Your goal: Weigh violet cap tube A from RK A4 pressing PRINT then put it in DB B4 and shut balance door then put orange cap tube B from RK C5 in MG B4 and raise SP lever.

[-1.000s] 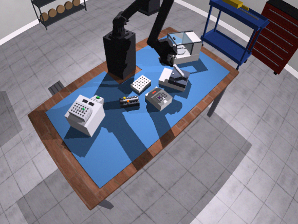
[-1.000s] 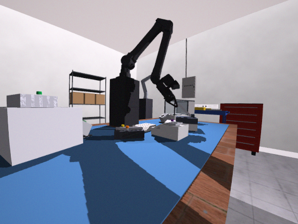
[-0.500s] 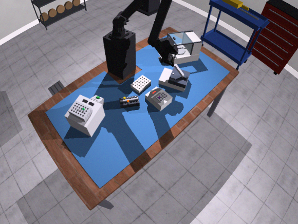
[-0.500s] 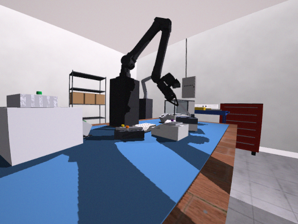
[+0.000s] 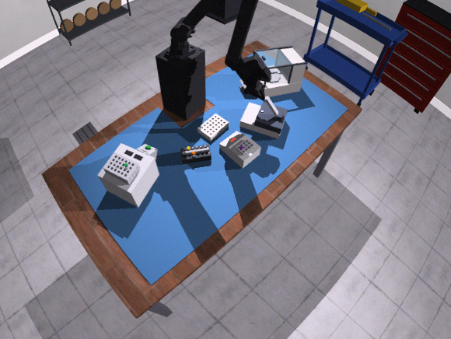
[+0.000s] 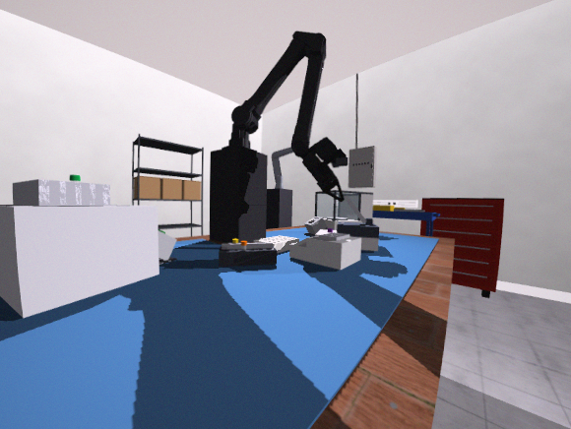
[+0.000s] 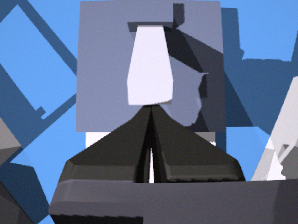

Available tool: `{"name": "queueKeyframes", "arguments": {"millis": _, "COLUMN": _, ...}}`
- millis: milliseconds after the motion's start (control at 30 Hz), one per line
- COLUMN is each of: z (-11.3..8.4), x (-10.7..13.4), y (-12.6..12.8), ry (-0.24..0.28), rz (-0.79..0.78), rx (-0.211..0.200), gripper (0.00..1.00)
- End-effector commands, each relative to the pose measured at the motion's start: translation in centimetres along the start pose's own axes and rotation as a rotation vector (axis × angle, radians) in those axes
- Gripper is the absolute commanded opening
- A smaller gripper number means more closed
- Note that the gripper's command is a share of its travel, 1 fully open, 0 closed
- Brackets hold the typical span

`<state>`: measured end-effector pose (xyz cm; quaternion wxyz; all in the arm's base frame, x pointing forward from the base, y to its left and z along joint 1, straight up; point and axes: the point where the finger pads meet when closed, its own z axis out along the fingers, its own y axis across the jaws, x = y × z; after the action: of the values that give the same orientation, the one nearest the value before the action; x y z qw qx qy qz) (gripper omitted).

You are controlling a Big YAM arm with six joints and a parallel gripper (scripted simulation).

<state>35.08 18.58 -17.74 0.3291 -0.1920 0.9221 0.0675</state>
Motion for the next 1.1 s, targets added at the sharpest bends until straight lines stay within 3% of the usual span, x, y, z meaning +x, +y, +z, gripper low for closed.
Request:
{"name": "queueKeyframes", "arguments": {"millis": 0, "z": 0.0, "x": -2.0, "y": -0.1, "ry": -0.031, "rz": -0.002, "rx": -0.001, "gripper": 0.0}}
{"name": "queueKeyframes", "arguments": {"millis": 1067, "z": 0.2, "x": -4.9, "y": -0.2, "ry": -0.037, "rz": -0.001, "rx": 0.0, "gripper": 0.0}}
